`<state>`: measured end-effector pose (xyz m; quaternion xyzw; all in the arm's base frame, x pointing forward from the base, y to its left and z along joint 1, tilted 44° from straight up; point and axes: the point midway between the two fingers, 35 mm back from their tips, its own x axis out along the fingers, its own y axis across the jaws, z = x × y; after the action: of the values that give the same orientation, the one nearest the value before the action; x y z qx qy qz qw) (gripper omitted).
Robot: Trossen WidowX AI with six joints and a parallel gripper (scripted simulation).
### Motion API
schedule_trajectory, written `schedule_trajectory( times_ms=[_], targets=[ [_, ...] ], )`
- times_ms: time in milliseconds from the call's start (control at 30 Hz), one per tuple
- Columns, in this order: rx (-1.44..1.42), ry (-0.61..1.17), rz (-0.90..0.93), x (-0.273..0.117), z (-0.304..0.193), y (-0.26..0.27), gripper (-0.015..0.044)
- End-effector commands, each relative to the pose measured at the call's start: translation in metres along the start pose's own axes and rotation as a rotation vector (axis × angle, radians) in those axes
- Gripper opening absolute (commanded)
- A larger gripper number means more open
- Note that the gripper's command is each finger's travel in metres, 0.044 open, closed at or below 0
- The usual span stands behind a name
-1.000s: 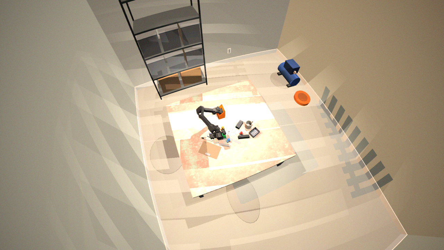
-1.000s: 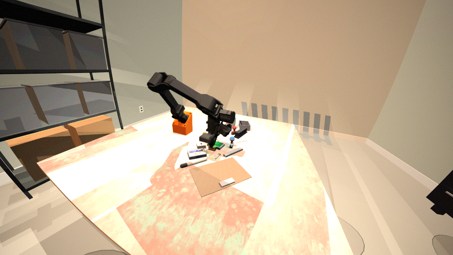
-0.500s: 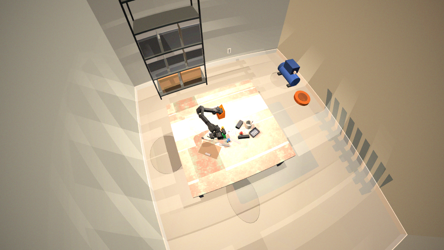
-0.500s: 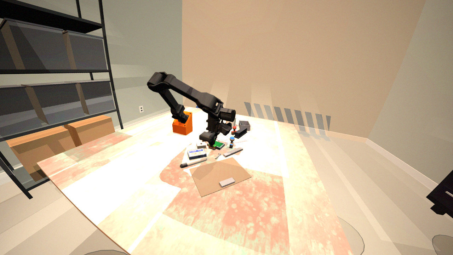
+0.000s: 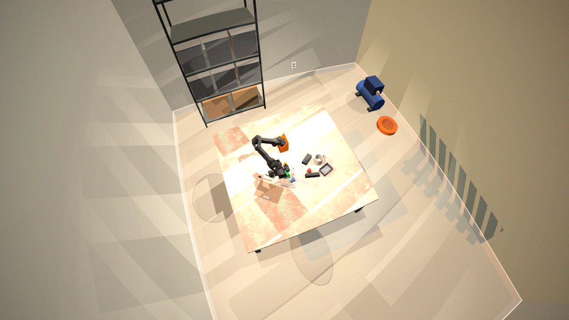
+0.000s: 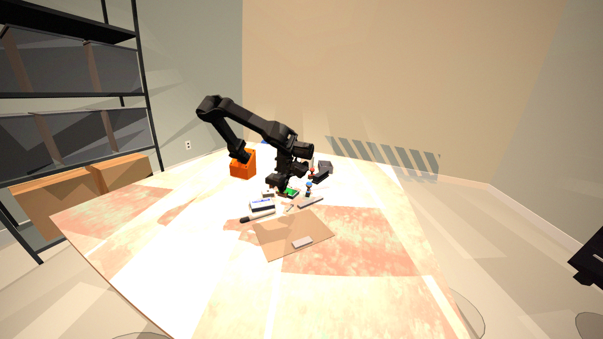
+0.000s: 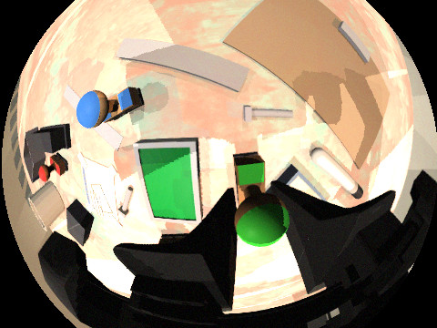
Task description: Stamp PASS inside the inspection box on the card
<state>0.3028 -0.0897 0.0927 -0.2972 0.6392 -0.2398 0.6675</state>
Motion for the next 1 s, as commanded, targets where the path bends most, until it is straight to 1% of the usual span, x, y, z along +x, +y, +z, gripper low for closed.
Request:
schedule_trajectory(
  times_ms=[0, 967],
  targets=[
    [0.006, -0.003, -0.005, -0.003, 0.001, -0.001, 0.0],
    [0.005, -0.003, -0.01, -0.017, 0.0, -0.001, 0.0]
  ],
)
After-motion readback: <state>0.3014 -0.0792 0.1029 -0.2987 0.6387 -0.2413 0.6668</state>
